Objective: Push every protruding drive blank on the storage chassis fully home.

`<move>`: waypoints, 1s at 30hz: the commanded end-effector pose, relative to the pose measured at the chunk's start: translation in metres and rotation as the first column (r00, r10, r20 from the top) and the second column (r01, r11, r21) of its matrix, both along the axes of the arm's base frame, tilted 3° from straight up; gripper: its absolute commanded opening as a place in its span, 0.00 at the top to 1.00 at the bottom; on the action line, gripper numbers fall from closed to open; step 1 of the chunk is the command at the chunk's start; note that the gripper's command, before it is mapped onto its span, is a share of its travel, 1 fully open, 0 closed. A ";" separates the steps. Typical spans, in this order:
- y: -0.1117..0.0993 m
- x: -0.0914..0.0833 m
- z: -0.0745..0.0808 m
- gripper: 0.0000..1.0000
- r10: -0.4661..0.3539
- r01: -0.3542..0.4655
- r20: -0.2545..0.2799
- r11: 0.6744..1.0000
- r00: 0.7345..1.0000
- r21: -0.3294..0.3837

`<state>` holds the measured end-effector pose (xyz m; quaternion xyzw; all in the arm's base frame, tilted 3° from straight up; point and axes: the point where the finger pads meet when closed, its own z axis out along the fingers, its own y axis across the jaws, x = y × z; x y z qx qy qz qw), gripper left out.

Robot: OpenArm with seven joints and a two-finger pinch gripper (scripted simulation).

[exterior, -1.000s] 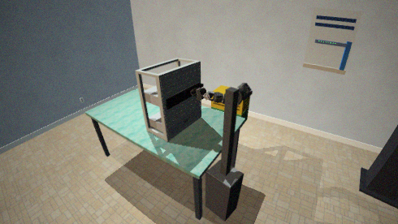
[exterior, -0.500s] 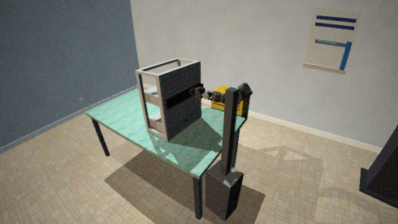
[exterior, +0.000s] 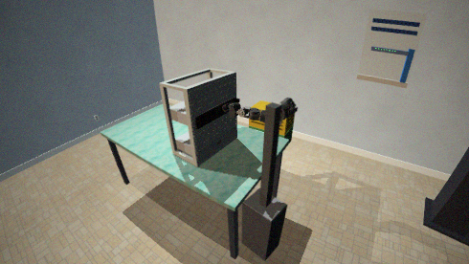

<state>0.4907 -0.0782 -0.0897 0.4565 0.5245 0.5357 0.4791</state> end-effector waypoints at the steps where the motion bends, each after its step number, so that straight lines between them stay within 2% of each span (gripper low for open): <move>1: 0.000 0.000 0.005 1.00 0.002 -0.002 0.015 1.000 1.000 0.004; 30: 0.000 0.006 0.006 1.00 0.002 -0.002 0.014 1.000 1.000 0.004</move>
